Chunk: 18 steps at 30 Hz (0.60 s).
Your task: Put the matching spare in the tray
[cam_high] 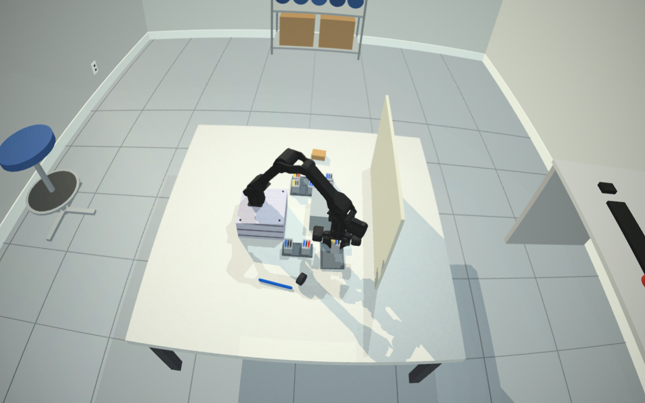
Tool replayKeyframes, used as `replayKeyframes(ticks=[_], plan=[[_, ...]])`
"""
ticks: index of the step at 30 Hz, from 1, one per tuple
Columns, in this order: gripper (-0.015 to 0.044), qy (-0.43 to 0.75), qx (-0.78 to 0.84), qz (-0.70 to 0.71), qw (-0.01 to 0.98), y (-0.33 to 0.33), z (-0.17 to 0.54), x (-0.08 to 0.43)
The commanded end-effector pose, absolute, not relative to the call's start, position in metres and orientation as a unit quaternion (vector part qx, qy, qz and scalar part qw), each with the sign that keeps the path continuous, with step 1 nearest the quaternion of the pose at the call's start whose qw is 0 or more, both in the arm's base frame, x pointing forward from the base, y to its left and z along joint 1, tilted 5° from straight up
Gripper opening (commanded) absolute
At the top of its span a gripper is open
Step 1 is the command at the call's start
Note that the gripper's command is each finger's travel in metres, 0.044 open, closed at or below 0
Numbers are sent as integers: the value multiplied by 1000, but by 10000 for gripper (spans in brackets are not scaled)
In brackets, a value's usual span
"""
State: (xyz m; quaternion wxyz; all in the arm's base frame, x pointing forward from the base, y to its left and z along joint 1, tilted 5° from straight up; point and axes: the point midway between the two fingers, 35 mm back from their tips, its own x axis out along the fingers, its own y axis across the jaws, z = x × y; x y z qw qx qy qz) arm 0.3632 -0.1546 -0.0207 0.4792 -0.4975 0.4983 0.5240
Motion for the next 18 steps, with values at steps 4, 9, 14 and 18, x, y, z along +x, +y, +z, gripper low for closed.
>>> replayKeyframes(ticks=[4,9,14,18], plan=[[0,499,-497,526,477,-154,-29,361],[0,499,-497,526,477,-154,-35,360],[0,499,-497,526,477,-154,-40,359],[0,499,-497,526,477,-153,-45,358]])
